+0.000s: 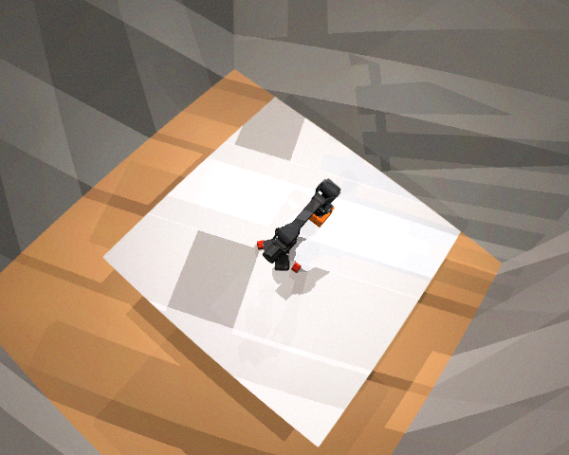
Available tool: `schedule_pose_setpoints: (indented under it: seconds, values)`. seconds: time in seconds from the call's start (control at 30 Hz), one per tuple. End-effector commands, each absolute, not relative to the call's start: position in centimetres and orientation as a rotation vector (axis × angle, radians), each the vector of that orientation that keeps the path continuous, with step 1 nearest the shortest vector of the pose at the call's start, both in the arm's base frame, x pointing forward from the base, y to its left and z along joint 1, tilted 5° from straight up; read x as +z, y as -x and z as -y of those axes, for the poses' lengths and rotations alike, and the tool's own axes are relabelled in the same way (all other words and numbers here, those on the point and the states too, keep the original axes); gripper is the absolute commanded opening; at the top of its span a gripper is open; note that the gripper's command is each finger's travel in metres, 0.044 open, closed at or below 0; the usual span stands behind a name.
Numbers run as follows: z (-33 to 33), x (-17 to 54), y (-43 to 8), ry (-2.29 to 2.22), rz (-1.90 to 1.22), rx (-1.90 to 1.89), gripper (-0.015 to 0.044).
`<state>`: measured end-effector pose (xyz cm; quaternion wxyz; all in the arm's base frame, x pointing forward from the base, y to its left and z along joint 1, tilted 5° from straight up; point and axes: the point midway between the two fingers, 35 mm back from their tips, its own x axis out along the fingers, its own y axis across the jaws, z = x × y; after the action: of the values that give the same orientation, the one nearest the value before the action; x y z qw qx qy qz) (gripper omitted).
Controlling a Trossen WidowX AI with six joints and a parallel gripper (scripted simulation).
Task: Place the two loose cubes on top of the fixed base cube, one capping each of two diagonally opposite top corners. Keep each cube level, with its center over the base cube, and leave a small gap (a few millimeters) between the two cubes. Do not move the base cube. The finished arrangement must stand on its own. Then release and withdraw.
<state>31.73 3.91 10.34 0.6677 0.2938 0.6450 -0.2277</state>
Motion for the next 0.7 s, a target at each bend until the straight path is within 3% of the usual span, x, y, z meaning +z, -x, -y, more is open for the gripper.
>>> schedule_pose_setpoints:
  seconds: [0.0,0.67]
  values:
    - [-5.0,9.9,-31.6,-0.517,-1.483,-0.373,0.0105]
    - [-10.1,8.3,-30.4,0.169,-1.485,0.281,0.0105]
